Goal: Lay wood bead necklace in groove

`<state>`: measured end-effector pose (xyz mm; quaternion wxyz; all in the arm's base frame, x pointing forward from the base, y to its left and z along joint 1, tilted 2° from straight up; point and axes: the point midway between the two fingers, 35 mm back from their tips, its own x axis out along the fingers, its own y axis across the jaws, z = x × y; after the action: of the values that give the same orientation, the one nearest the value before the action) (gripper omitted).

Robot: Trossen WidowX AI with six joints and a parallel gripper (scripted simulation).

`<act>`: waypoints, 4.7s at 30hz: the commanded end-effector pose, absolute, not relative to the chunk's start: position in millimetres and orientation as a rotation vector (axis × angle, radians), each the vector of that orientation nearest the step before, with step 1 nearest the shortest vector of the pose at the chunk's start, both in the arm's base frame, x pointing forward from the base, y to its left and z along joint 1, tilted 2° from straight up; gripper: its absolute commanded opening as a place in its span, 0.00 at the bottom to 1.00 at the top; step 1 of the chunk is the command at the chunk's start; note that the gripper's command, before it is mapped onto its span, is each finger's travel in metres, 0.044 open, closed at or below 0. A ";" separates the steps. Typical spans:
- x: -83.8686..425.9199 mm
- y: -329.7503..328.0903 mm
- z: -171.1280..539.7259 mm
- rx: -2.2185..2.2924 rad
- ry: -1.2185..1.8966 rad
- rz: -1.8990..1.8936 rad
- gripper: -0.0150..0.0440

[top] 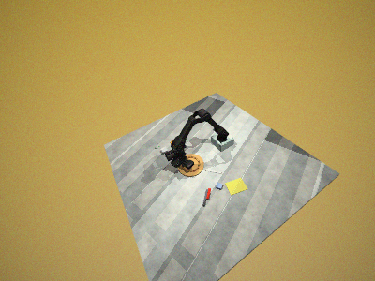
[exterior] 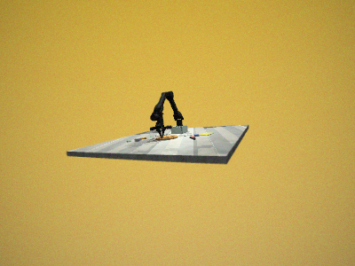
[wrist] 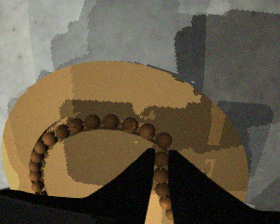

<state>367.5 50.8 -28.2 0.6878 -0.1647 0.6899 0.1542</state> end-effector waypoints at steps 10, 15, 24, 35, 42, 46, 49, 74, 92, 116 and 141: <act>367.6 50.8 -28.0 -0.369 1.544 0.345 0.25; 367.6 50.8 -28.0 -0.369 1.544 0.345 0.25; 365.9 50.1 -22.2 -0.367 1.549 0.339 0.25; 375.3 42.1 -21.8 -0.367 1.549 0.339 0.25; 375.3 42.0 -24.2 -0.367 1.549 0.339 0.25; 375.2 41.9 -29.5 -0.367 1.549 0.339 0.25; 375.6 42.6 -26.1 -0.362 1.547 0.337 0.34; 374.7 42.5 -21.9 -0.367 1.549 0.339 1.00; 363.3 37.6 10.2 -0.329 1.555 0.300 0.60; 364.6 37.4 -19.2 -0.330 1.551 0.302 0.46; 364.7 37.6 -27.8 -0.331 1.550 0.305 0.25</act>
<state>364.6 37.6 -28.0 0.6916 -0.1479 0.6937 0.1365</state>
